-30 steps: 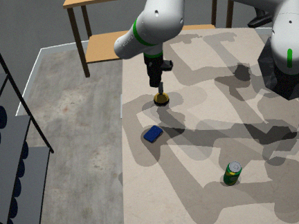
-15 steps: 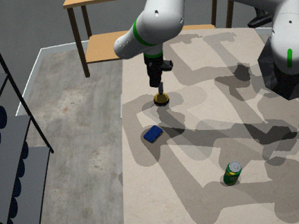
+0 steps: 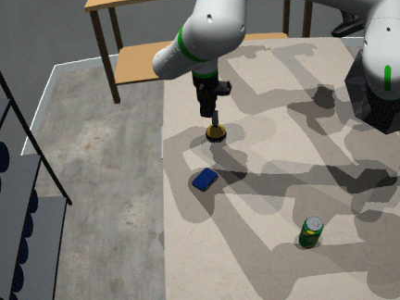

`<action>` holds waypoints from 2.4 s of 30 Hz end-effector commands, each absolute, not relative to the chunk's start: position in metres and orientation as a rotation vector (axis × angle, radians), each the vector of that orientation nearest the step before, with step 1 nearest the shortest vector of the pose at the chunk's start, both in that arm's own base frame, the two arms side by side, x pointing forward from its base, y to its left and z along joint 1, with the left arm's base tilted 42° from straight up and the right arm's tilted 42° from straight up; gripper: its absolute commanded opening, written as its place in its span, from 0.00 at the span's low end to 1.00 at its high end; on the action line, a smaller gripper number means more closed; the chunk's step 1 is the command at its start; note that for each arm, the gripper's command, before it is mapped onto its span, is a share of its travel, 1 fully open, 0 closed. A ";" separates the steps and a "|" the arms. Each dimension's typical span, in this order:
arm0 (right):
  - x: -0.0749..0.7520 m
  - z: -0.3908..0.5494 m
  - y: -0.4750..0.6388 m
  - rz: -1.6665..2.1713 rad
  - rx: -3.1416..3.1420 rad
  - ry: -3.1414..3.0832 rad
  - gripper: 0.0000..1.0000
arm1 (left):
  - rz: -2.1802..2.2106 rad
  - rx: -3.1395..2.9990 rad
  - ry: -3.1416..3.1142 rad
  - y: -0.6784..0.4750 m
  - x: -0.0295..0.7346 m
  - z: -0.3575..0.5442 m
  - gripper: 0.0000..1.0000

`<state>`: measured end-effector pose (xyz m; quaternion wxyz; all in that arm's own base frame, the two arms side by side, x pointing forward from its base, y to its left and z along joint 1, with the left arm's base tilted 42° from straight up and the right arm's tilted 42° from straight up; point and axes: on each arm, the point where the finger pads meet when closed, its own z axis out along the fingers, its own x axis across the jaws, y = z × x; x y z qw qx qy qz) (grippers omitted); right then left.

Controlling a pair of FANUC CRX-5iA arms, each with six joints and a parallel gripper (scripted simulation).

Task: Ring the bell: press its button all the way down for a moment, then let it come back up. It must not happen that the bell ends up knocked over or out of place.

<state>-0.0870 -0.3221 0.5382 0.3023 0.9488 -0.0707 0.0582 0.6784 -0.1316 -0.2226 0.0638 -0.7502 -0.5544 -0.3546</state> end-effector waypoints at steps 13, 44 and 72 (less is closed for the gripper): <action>-0.088 0.539 -0.322 0.153 2.513 -0.188 1.00 | -1.072 -2.268 -1.675 -0.133 0.679 -0.222 0.17; -0.088 0.539 -0.322 0.153 2.513 -0.188 1.00 | -1.072 -2.268 -1.675 -0.142 0.670 -0.208 0.17; -0.088 0.539 -0.322 0.153 2.513 -0.188 1.00 | -1.072 -2.268 -1.675 -0.167 0.647 -0.170 0.17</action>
